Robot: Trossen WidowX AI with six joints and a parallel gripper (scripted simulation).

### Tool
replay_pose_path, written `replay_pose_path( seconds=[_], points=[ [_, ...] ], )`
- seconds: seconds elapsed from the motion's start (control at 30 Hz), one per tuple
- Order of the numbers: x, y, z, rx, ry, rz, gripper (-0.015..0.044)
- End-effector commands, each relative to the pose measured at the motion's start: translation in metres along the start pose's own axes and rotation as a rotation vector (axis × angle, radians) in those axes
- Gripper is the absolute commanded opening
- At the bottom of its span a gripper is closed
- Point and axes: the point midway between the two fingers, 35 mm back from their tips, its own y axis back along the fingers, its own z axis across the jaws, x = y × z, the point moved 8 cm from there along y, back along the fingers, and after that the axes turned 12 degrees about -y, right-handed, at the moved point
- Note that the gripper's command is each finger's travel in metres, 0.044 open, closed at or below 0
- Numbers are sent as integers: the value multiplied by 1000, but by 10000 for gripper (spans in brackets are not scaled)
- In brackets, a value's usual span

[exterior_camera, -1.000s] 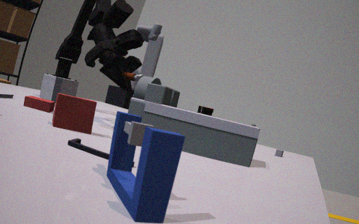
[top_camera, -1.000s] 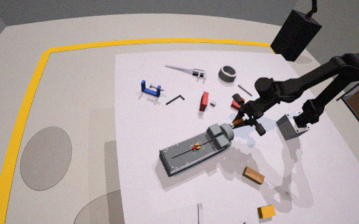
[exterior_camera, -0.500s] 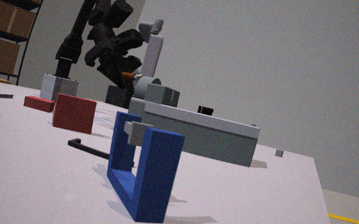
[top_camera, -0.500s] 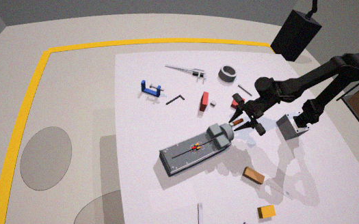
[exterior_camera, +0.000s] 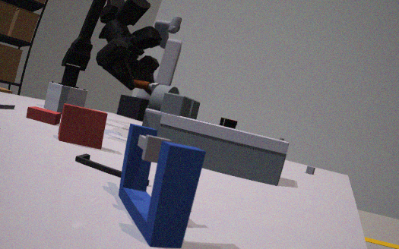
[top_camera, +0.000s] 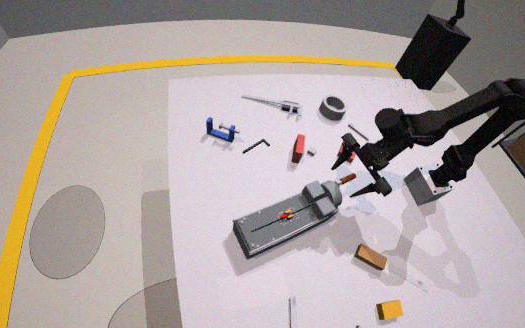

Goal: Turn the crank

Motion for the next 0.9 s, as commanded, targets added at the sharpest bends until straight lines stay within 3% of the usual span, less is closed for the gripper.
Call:
replay_pose_path(
  seconds=[0.0, 0.47, 0.87],
  points=[
    [-16, 15, 3, 0, 3, -7, 440],
    [-64, 65, 13, 2, 4, -12, 440],
    [-108, 32, 28, 33, -74, 22, 440]
  ],
)
